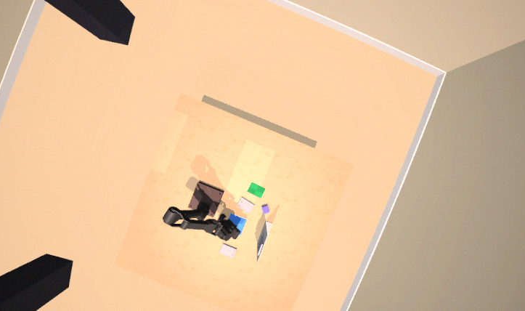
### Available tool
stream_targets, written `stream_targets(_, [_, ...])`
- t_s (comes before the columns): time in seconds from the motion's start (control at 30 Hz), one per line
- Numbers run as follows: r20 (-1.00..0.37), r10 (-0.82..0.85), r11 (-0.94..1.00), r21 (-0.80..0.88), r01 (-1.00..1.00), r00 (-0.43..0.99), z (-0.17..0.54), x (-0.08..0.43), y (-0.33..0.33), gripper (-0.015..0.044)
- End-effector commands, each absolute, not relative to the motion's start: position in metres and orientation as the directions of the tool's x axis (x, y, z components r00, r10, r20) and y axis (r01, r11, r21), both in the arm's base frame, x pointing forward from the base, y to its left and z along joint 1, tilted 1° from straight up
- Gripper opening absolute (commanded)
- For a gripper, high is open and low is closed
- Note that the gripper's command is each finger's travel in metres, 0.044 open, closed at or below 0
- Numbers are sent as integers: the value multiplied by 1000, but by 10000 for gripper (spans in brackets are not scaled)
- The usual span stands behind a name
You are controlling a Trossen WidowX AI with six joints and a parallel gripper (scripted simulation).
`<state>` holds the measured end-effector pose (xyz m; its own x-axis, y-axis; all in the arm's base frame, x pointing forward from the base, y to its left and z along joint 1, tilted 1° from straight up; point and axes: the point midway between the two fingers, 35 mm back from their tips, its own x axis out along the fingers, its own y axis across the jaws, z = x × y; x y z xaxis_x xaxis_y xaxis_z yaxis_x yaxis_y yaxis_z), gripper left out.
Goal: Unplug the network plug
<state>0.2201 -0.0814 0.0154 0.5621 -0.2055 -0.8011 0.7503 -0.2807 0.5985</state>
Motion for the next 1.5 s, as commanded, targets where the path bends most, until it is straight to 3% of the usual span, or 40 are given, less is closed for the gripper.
stream_targets(0.0, [-801,-202,-279,599,751,564,12,220,-81,0])
stream_targets(0.47, [-801,-205,-282,599,750,563,10,220,-82,0])
stream_targets(0.67, [-801,-205,-282,599,750,563,10,220,-82,156])
stream_targets(1.47, [-801,-204,-281,599,750,563,21,214,-80,156])
